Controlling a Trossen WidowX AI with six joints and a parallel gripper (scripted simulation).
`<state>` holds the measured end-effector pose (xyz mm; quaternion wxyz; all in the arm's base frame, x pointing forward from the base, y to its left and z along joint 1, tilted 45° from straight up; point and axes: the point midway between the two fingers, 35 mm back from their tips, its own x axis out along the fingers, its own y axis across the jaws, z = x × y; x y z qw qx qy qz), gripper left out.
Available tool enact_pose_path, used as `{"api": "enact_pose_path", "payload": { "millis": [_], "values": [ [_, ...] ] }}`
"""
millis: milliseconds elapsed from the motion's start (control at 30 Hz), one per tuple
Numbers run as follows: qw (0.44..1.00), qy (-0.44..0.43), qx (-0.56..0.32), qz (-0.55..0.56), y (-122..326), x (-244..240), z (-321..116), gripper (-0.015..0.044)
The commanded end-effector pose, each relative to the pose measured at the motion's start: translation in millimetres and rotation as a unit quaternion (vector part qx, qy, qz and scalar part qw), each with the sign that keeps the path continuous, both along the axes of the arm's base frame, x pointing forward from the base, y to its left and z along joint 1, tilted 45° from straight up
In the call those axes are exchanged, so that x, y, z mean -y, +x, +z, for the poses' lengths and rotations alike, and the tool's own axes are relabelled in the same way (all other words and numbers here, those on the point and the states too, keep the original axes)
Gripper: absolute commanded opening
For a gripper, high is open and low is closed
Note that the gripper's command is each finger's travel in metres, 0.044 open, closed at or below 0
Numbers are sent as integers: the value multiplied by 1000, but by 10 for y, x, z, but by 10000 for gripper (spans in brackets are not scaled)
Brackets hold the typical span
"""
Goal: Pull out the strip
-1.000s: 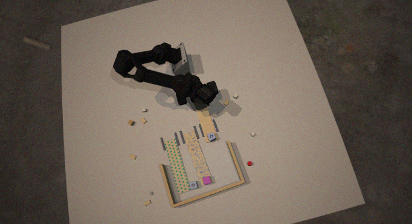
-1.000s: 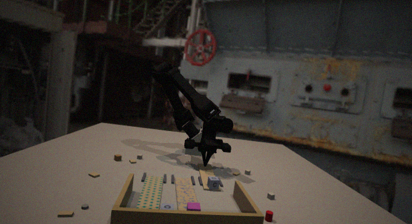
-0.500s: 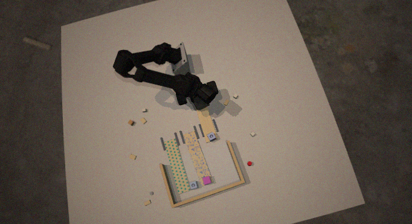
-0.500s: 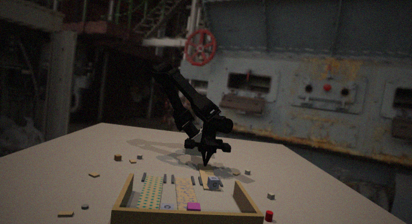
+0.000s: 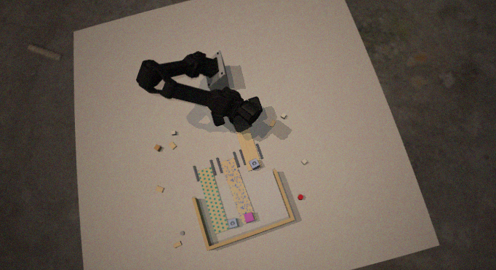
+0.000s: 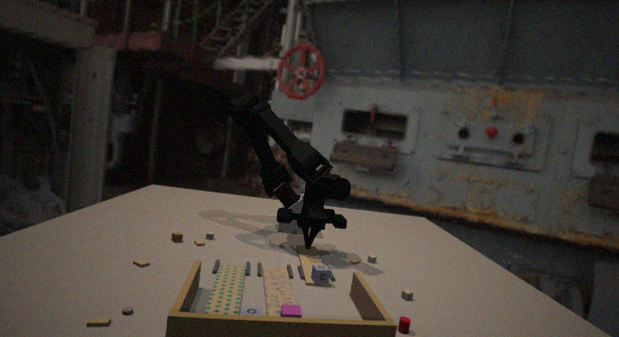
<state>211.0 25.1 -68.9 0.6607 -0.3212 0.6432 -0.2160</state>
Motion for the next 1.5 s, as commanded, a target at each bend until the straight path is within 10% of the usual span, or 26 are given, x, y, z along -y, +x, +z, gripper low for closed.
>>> {"api": "enact_pose_path", "payload": {
  "millis": [0,233,800,1467],
  "values": [
    [1000,3,-2,-4,10,-225,201,0],
    [1000,2,-4,-6,-7,-289,274,0],
    [996,-4,-66,59,533,-377,281,440],
    [996,-4,-64,59,1126,-523,302,440]
  ]
}}
